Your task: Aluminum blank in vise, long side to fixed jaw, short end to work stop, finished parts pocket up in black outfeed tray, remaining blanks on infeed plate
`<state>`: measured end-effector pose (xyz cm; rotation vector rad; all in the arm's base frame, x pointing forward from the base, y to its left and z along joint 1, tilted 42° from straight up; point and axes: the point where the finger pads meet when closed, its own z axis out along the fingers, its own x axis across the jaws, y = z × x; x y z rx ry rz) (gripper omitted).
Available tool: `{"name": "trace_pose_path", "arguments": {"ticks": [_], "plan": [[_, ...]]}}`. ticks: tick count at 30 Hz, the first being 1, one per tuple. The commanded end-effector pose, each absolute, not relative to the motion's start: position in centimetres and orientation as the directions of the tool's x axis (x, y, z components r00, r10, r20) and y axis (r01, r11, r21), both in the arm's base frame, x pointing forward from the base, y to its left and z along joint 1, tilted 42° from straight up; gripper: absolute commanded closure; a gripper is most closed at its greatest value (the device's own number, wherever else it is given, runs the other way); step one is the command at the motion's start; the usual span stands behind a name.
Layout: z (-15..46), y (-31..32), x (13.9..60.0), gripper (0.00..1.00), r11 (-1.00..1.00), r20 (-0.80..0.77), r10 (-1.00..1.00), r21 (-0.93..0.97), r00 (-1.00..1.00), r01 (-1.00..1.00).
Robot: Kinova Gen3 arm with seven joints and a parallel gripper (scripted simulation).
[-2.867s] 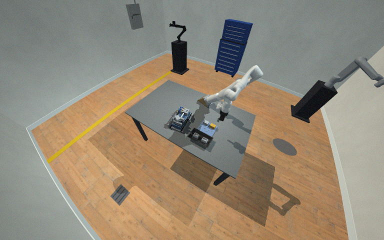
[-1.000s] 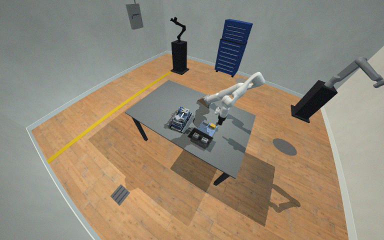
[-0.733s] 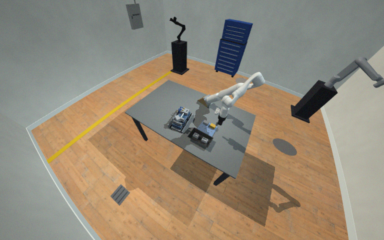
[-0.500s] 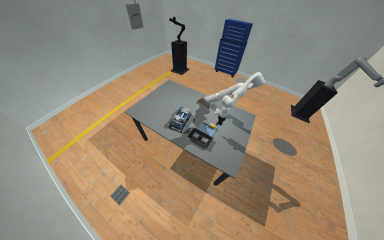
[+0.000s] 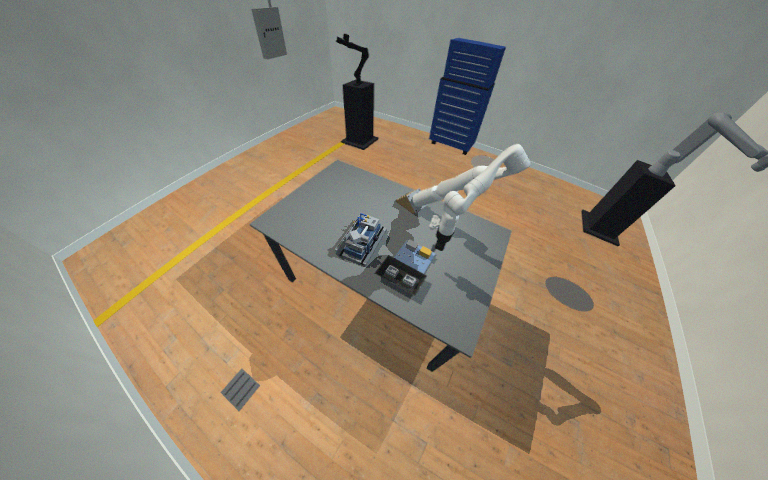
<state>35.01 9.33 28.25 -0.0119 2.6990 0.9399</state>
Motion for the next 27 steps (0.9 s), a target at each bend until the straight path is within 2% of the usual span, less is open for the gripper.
{"name": "trace_pose_path", "arguments": {"ticks": [1, 27], "plan": [[28.2, 9.2, 35.2, 1.00, 0.790, -0.273, 0.087, 0.605, -0.958, -0.101], [29.6, 8.1, 35.1, 1.00, 0.791, -0.279, 0.088, 0.603, -0.956, -0.104]]}}
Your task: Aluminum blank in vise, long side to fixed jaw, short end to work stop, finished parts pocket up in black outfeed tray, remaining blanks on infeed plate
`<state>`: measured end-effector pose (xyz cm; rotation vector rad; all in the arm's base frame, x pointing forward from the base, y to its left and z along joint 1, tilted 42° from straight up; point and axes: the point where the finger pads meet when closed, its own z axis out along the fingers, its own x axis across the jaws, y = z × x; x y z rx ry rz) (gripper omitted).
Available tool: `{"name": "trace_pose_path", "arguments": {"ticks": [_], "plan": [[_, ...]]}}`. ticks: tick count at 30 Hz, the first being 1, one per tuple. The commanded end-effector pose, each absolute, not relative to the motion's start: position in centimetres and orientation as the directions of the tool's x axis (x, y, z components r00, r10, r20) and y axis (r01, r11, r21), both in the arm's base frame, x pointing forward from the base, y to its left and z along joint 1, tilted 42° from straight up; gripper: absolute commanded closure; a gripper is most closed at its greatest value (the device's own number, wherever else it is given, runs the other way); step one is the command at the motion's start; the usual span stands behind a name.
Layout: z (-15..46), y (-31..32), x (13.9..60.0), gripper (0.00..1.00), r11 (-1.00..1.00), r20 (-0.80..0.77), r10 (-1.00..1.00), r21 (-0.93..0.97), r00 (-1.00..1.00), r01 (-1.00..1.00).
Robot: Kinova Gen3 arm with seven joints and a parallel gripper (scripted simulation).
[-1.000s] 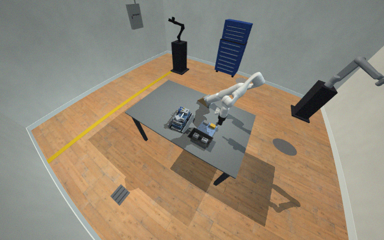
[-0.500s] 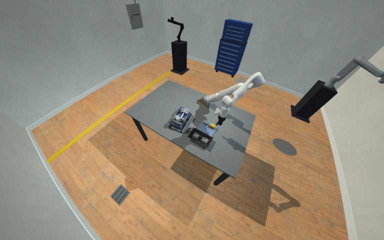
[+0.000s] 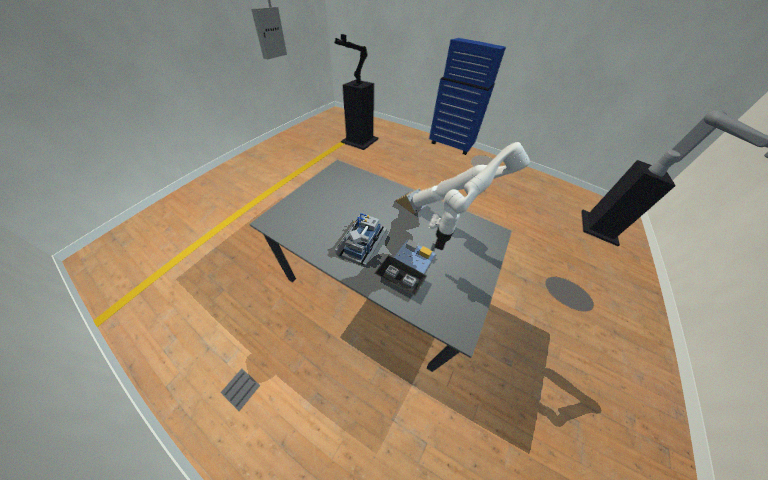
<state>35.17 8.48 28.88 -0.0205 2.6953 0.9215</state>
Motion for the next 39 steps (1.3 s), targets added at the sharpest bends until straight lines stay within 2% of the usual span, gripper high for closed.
{"name": "trace_pose_path", "arguments": {"ticks": [1, 19, 39], "plan": [[29.8, 8.0, 35.0, 1.00, 0.791, -0.279, 0.088, 0.603, -0.956, -0.104], [33.1, 5.2, 33.8, 1.00, 0.791, -0.280, 0.089, 0.604, -0.956, -0.103], [34.1, 4.7, 34.3, 1.00, 0.789, -0.289, 0.087, 0.604, -0.953, -0.111]]}}
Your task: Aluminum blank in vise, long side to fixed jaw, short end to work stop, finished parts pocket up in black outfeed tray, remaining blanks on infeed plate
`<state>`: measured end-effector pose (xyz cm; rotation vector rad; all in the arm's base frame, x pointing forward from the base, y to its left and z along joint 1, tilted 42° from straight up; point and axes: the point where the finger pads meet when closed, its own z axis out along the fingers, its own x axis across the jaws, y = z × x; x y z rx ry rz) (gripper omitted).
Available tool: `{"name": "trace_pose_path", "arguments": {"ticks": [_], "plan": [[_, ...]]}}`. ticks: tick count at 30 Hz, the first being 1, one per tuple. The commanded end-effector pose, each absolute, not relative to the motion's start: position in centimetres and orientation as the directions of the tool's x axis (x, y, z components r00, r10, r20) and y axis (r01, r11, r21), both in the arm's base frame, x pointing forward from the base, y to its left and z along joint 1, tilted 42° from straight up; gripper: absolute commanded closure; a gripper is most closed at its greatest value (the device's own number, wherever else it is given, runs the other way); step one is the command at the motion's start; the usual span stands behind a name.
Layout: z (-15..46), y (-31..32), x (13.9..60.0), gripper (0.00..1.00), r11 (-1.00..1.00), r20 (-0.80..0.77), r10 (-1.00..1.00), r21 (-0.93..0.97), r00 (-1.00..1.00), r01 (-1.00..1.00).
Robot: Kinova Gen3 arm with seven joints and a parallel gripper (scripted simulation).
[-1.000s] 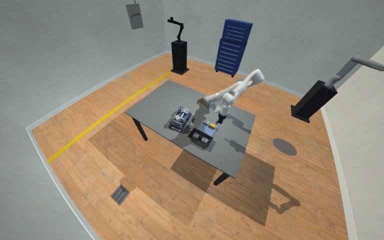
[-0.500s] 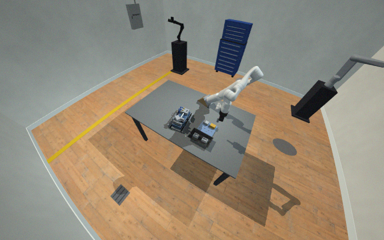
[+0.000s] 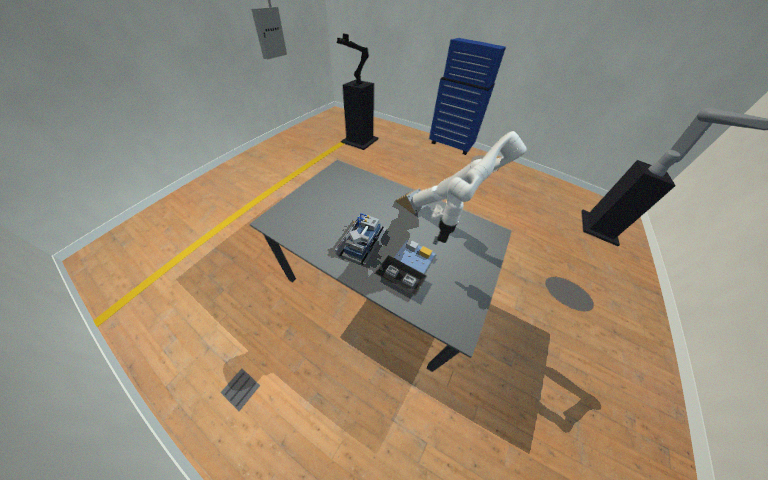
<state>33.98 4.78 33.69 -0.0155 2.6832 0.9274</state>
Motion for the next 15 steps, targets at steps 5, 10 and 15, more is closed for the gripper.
{"name": "trace_pose_path", "arguments": {"ticks": [5, 10, 15], "plan": [[34.7, 4.4, 35.0, 1.00, 0.787, -0.298, 0.085, 0.605, -0.951, -0.120], [36.1, 3.8, 36.8, 1.00, 0.782, -0.316, 0.082, 0.608, -0.945, -0.136], [37.5, 2.9, 39.4, 1.00, 0.775, -0.328, 0.083, 0.614, -0.941, -0.146]]}}
